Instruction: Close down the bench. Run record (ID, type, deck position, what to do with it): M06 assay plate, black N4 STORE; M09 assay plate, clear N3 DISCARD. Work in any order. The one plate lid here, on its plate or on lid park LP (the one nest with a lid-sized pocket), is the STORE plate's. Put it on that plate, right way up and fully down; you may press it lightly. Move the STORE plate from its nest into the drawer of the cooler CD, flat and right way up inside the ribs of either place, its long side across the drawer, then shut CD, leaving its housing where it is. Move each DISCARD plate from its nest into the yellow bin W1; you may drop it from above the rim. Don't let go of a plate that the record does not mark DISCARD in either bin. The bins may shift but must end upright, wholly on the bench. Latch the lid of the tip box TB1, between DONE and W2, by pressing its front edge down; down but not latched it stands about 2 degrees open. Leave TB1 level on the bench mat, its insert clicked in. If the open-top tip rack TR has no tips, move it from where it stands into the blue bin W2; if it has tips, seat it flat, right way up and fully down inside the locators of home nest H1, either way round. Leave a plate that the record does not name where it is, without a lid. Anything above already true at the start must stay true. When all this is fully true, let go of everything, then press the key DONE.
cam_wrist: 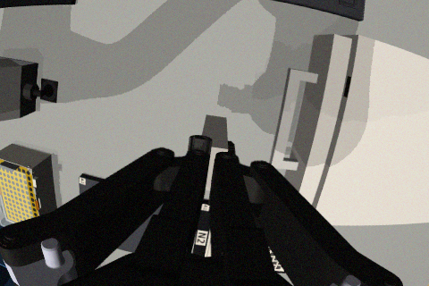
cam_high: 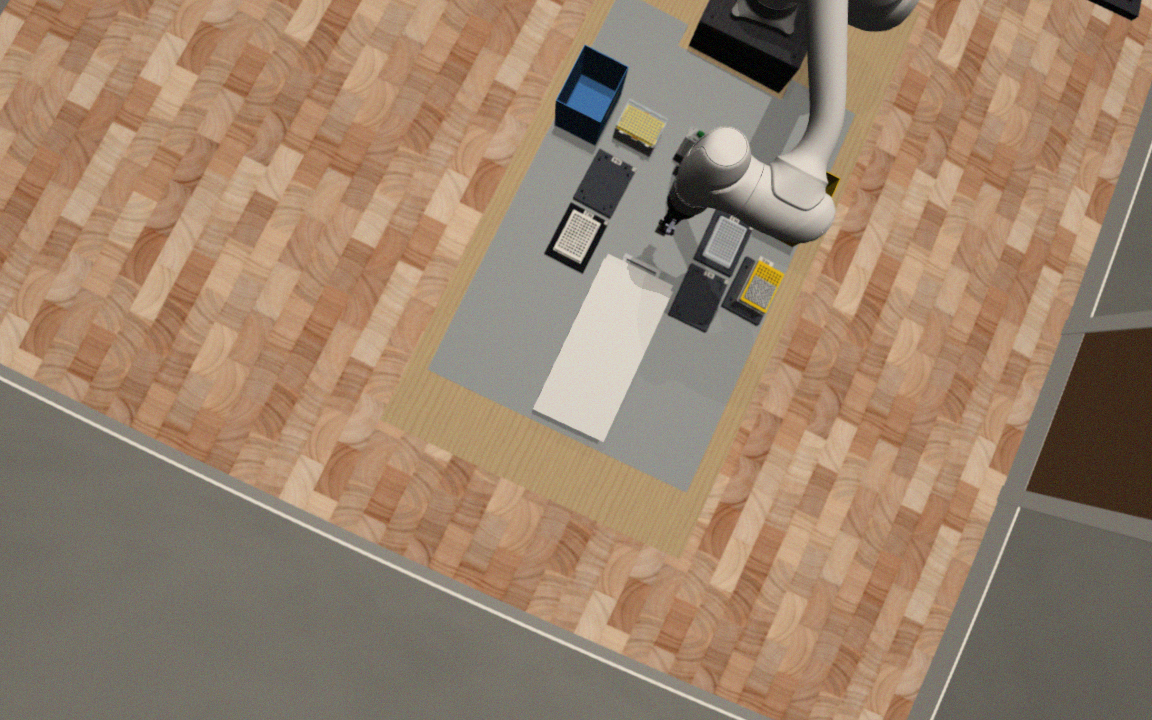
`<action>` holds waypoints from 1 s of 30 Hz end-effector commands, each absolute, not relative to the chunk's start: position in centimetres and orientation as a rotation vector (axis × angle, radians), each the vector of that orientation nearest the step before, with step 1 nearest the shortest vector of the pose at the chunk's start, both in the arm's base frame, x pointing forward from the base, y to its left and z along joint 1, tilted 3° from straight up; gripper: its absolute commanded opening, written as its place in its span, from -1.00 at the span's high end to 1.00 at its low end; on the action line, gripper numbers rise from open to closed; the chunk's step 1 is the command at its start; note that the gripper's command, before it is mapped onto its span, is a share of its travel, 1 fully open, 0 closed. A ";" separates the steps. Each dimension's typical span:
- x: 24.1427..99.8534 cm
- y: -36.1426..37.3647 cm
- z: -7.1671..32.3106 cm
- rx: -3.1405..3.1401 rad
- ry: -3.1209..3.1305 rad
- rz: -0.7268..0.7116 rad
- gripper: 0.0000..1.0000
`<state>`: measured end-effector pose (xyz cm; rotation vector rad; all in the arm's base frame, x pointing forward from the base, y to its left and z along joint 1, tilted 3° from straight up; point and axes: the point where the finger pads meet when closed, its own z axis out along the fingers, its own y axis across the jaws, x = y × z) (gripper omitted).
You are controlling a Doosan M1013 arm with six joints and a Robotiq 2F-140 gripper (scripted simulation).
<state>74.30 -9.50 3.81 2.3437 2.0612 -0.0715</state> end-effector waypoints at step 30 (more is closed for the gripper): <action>71.0 -0.5 4.3 2.946 0.981 -0.053 -0.33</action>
